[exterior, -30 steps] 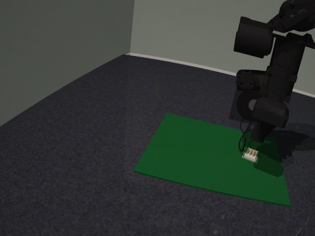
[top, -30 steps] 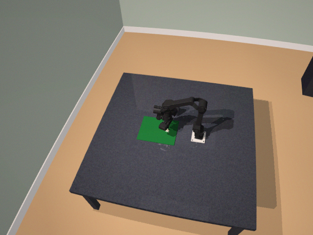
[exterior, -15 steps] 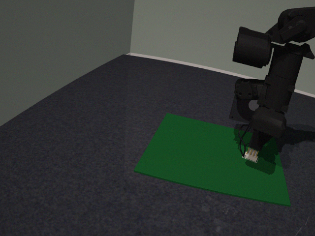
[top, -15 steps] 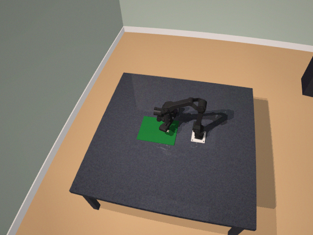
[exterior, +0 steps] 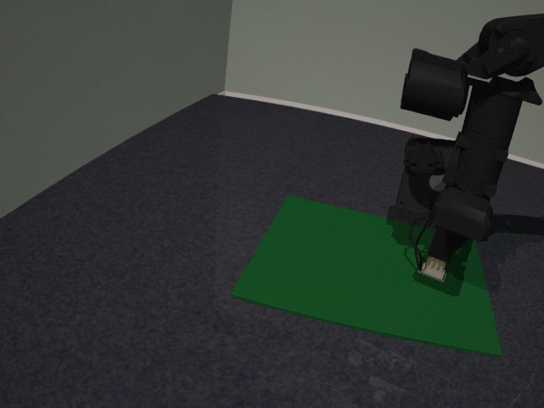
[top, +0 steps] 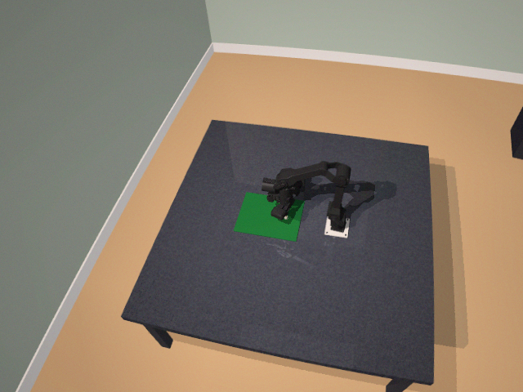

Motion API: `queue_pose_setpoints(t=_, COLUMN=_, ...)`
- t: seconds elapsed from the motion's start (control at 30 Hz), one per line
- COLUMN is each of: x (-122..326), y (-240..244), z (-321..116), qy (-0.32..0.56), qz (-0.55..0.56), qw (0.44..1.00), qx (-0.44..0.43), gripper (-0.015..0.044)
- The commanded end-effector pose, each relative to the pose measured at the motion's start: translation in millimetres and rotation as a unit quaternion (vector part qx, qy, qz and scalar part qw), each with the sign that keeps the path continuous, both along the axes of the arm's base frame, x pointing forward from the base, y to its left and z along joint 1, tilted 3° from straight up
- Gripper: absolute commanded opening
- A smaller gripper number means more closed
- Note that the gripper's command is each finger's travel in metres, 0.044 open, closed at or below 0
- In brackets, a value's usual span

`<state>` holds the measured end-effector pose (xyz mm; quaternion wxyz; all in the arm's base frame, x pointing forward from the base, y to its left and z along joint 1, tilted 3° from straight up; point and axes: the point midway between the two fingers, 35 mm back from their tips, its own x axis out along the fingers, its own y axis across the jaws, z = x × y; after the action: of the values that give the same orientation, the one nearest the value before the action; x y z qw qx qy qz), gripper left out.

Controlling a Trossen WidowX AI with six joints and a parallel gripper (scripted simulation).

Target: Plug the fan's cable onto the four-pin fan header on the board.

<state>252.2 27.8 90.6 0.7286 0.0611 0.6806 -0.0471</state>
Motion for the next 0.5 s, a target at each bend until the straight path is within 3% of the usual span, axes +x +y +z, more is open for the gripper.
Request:
queue_pose_setpoints(t=0.0, x=1.1, y=0.5, z=0.1, qy=-0.001, qz=0.003, qw=1.0, qx=0.001, gripper=0.0)
queue_pose_setpoints(t=0.47, x=1.0, y=0.5, z=-1.8, qy=-0.001, qz=0.003, qw=1.0, qx=0.001, gripper=0.0)
